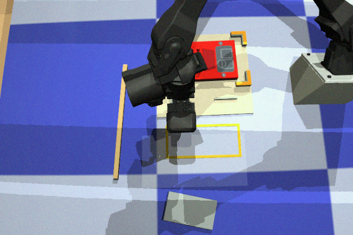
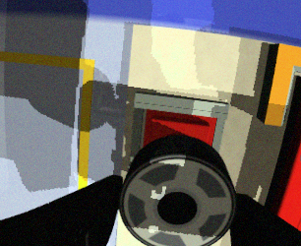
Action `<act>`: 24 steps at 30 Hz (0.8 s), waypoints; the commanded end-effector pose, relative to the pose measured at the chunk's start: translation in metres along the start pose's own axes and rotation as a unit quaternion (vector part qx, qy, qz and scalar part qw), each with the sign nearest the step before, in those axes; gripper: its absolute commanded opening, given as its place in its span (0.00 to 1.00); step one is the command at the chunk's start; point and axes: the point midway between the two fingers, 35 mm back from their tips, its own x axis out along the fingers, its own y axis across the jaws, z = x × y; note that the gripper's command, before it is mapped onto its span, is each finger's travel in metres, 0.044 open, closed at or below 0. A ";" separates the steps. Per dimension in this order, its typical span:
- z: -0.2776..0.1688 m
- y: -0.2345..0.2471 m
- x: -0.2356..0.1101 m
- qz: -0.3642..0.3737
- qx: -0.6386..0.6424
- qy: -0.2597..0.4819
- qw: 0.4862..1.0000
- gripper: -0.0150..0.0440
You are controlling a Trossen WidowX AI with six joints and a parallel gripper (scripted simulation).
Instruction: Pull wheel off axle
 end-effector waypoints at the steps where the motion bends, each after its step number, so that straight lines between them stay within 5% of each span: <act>1: 0.001 0.000 -0.005 0.002 0.001 -0.002 1.000 0.25; 24: 0.000 0.000 -0.012 0.002 0.001 -0.003 1.000 0.25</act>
